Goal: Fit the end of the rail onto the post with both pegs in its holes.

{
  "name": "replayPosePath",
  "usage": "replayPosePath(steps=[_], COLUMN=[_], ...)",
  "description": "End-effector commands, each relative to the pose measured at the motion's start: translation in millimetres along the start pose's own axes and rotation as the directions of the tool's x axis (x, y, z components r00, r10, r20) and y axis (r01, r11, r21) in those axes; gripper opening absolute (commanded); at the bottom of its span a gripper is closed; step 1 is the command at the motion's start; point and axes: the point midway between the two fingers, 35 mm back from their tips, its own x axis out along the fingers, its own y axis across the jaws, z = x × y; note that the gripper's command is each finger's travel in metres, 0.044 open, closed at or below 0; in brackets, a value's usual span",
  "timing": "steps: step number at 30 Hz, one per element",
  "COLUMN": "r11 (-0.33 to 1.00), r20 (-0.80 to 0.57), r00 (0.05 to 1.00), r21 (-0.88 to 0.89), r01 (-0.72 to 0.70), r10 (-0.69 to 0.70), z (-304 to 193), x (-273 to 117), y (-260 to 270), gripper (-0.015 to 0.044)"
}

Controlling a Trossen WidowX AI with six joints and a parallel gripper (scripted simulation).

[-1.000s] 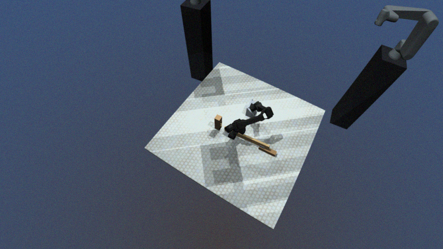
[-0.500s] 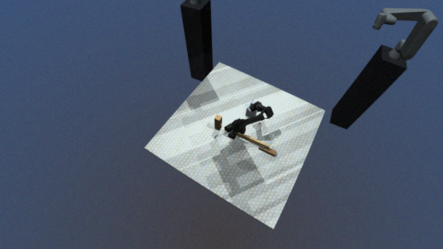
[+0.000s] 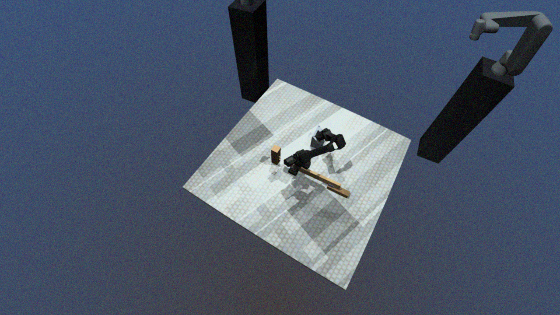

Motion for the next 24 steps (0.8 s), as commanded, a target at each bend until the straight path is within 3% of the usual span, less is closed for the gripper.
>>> replayPosePath(steps=[1, 24], r11=[1.0, 1.0], r20=[0.004, 0.004], r00=[1.0, 1.0], r21=[-0.001, -0.001], r01=[0.021, 0.021], r10=[-0.021, -0.021], z=[-1.0, -1.0], x=[-7.6, -11.8], y=[-3.5, -2.9], gripper=[0.0, 0.0])
